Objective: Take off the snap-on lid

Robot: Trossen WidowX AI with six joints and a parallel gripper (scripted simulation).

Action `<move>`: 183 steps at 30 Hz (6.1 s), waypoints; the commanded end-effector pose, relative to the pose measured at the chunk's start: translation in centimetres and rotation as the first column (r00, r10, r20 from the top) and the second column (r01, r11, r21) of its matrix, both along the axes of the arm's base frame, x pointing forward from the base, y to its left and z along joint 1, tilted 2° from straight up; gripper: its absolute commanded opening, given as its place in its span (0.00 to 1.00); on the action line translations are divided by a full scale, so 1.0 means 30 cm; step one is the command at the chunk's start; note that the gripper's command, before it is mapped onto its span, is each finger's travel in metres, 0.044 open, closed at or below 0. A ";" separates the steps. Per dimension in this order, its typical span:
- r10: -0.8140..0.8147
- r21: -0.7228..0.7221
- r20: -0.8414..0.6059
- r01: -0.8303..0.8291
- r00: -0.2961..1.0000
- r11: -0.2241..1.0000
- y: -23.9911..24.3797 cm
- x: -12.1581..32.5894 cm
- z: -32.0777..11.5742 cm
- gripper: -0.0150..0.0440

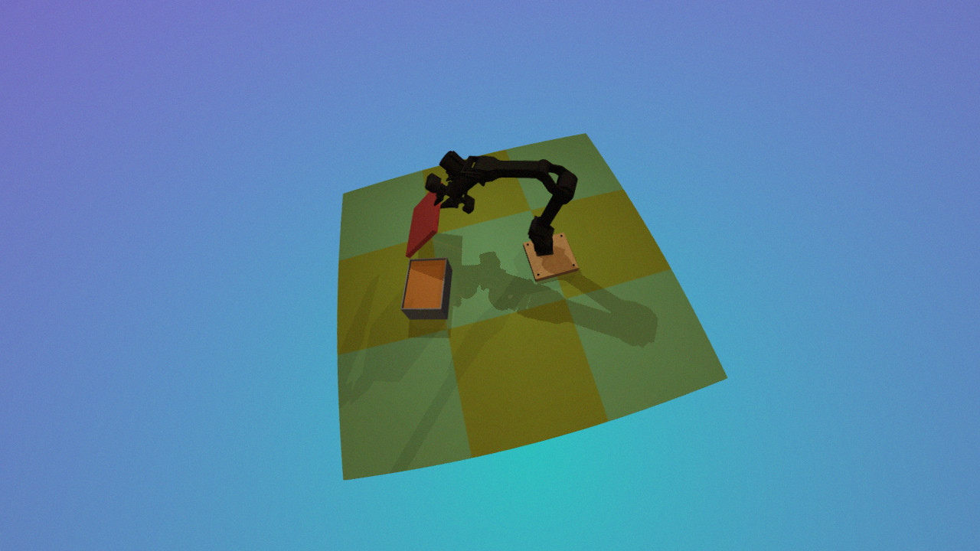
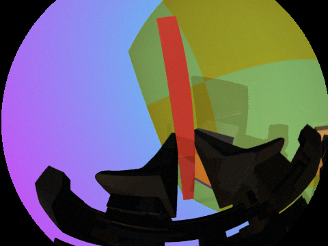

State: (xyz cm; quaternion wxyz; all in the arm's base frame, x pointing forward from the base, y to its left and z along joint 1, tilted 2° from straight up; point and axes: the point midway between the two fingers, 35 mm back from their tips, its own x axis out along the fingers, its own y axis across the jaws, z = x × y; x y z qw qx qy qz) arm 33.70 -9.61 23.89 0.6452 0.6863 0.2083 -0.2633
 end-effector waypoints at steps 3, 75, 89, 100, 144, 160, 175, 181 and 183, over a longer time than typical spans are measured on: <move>0.006 -0.010 0.020 -0.006 1.000 1.000 -0.037 -0.003 0.024 0.25; 0.007 -0.023 0.016 -0.006 1.000 1.000 -0.484 -0.087 0.016 0.25; 0.007 -0.023 0.016 -0.006 1.000 1.000 -0.484 -0.089 0.001 0.25; 0.007 -0.023 0.016 -0.006 1.000 1.000 -0.484 -0.091 -0.050 0.25; 0.007 -0.023 0.016 -0.006 1.000 1.000 -0.483 -0.087 -0.167 0.25; 0.007 -0.023 0.016 -0.006 1.000 1.000 -0.483 -0.086 -0.210 0.25; 0.007 -0.023 0.016 -0.006 1.000 1.000 -0.482 -0.085 -0.250 0.25; 0.007 -0.023 0.016 -0.006 1.000 1.000 -0.482 -0.084 -0.266 0.25; 0.007 -0.023 0.016 -0.006 1.000 1.000 -0.482 -0.084 -0.272 0.25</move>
